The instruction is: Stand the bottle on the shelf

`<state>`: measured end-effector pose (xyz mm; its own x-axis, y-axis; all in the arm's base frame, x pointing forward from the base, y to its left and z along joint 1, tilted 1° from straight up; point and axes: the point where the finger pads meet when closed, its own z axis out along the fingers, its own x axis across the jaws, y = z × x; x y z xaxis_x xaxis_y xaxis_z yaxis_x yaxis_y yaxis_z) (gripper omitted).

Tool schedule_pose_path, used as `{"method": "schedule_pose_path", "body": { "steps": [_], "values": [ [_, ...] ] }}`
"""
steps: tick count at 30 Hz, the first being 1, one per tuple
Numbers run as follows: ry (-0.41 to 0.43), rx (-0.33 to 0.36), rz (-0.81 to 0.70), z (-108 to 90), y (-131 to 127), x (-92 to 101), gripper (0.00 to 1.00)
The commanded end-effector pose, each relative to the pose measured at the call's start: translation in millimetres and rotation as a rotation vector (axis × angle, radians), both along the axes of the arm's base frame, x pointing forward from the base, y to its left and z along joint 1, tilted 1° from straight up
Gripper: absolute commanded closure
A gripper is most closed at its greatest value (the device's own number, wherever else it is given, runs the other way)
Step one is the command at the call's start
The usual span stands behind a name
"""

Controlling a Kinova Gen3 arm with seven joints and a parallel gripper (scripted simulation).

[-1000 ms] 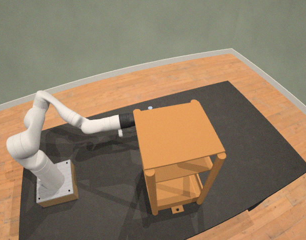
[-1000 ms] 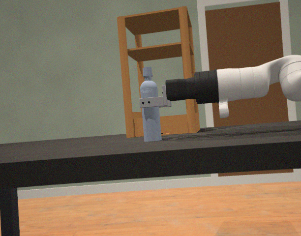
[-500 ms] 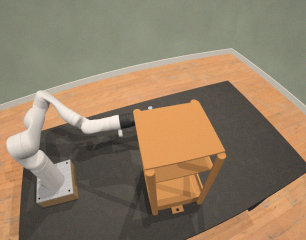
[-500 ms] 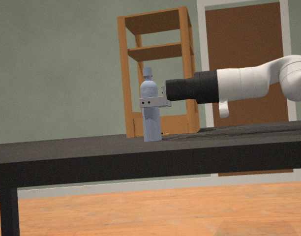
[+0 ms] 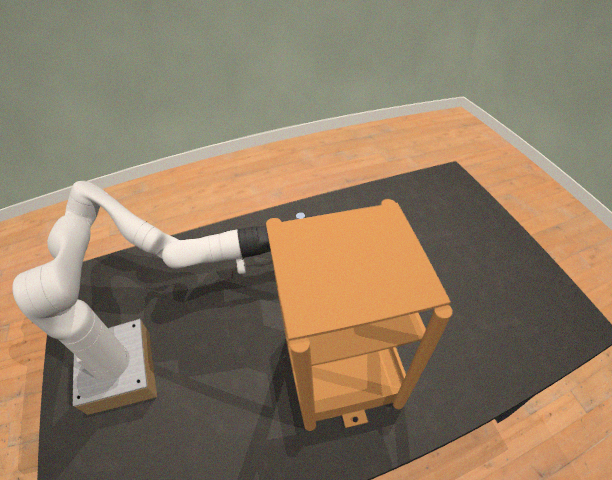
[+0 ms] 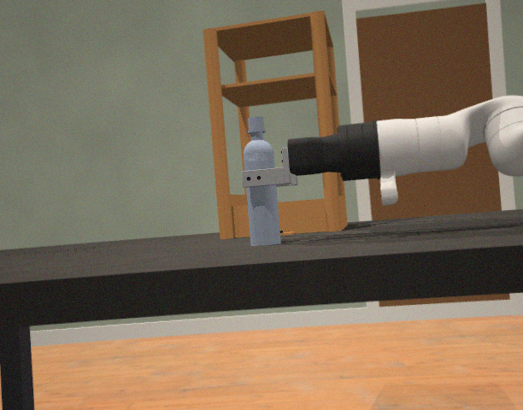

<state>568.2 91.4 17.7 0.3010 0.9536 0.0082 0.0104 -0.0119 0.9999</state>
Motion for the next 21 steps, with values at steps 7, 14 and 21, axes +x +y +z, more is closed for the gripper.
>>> {"method": "schedule_pose_path", "body": {
  "steps": [7, 14, 21],
  "values": [
    [0.004, -0.003, -0.003, -2.2, -0.4, -0.9, 1.00],
    [0.004, -0.003, -0.003, -2.2, -0.4, -0.9, 1.00],
    [0.004, -0.003, -0.003, -2.2, -0.4, -0.9, 1.00]
  ]
}}
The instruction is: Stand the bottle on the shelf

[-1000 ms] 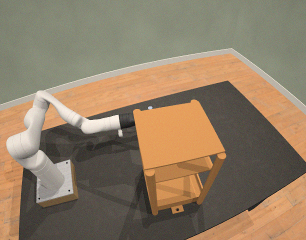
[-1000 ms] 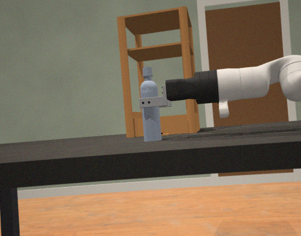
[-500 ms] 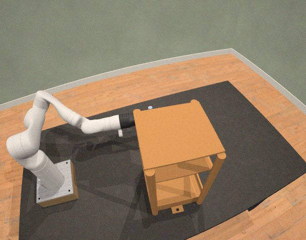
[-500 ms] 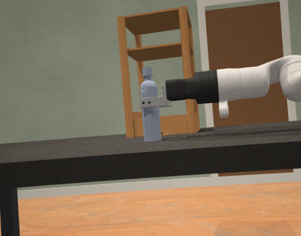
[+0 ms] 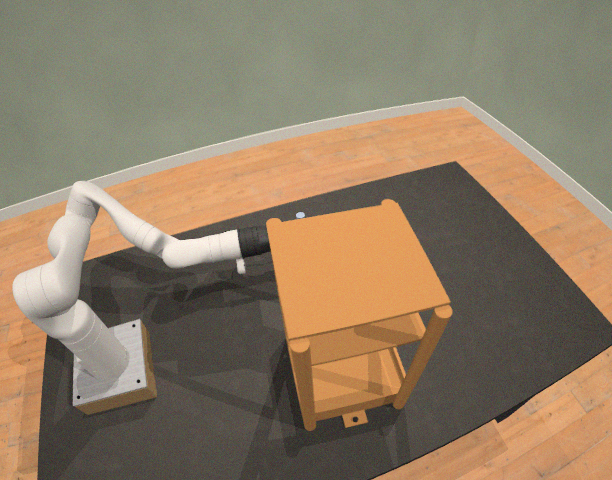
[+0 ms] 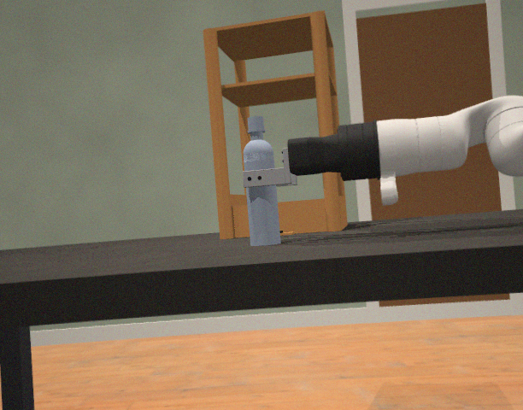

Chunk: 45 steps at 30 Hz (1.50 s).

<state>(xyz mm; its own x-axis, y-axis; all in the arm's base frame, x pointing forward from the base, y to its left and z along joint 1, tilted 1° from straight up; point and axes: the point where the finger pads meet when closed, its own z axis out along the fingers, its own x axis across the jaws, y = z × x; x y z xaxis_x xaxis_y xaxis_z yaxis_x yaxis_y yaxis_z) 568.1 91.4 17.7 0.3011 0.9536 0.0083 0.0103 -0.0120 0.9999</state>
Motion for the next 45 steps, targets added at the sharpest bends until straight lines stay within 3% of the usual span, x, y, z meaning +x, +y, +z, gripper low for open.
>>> {"method": "schedule_pose_path", "body": {
  "steps": [1, 27, 45],
  "values": [
    [0.005, -0.003, -0.003, -2.2, -0.4, -0.9, 1.00],
    [0.003, -0.005, -0.006, 1.8, -2.2, -1.6, 1.00],
    [0.003, -0.005, -0.007, 34.1, -2.6, -1.3, 1.00]
  ]
}}
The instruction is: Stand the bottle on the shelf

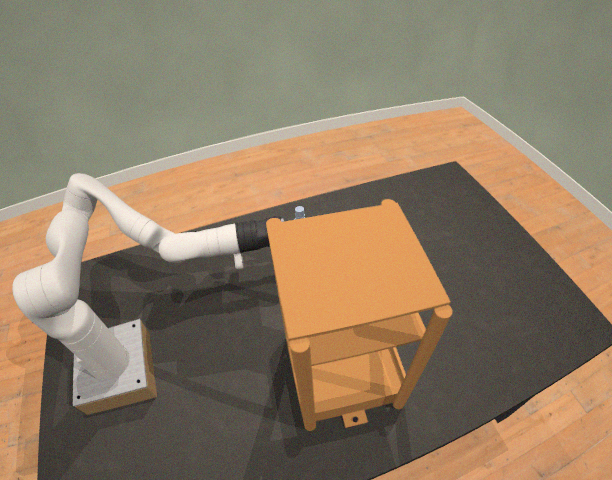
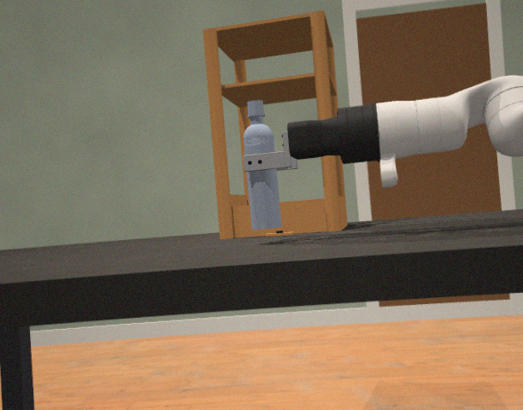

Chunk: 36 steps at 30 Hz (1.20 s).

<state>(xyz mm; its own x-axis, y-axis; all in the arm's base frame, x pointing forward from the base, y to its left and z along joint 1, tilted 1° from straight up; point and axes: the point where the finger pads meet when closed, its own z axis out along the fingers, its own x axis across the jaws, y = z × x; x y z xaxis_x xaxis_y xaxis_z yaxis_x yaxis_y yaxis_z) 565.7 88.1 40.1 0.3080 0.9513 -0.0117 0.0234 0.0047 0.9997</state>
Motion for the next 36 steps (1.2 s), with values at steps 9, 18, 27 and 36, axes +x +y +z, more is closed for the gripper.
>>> {"method": "schedule_pose_path", "body": {
  "steps": [9, 18, 27, 36],
  "values": [
    [-0.009, 0.012, 0.000, 39.2, 0.3, 1.4, 1.00],
    [-0.009, 0.012, 0.000, 55.7, 0.2, 1.5, 1.00],
    [-0.009, 0.012, 0.000, 63.6, 0.1, 1.6, 1.00],
    [-0.009, 0.013, 0.001, 63.5, 0.7, 1.9, 1.00]
  ]
}}
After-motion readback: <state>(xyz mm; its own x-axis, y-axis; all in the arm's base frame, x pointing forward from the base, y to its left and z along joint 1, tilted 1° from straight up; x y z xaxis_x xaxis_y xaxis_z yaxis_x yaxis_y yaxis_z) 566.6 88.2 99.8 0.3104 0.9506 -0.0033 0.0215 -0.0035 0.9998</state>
